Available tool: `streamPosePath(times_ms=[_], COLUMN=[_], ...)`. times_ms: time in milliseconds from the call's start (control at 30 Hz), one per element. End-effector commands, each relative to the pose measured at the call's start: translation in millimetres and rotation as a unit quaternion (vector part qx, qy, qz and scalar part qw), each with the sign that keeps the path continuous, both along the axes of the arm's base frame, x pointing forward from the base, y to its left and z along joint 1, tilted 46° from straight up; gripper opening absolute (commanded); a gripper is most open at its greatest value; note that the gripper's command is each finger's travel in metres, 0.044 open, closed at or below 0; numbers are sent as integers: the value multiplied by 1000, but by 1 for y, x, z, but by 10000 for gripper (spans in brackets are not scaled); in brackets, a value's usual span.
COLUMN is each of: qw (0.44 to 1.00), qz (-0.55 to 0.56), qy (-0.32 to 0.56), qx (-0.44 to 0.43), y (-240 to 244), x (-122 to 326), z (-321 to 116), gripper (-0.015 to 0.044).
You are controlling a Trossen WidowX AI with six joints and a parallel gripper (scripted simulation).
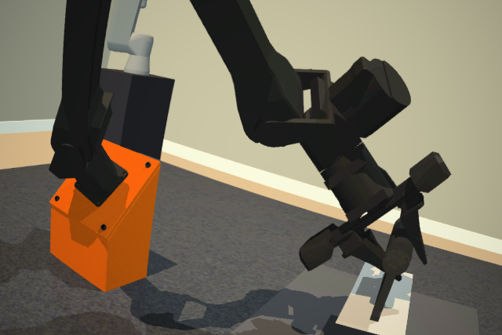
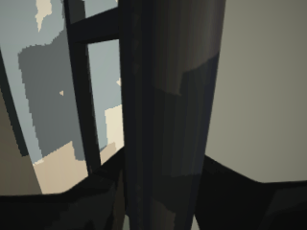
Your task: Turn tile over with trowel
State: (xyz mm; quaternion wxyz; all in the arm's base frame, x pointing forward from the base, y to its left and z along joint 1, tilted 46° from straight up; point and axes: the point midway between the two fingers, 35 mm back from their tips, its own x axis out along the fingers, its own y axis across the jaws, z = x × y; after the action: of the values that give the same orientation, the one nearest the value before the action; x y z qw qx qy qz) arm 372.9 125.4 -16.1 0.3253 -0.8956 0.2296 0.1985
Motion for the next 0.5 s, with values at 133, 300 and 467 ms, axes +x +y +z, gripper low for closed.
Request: streamPosePath(times_ms=[133, 300, 467], qw=[1000, 997, 987], qz=[1, 45, 95], qy=[2, 55, 117], qx=[-1, -28, -53], y=[0, 12, 25], x=[0, 9, 15], z=[-1, -19, -40], gripper=[0, 0, 0])
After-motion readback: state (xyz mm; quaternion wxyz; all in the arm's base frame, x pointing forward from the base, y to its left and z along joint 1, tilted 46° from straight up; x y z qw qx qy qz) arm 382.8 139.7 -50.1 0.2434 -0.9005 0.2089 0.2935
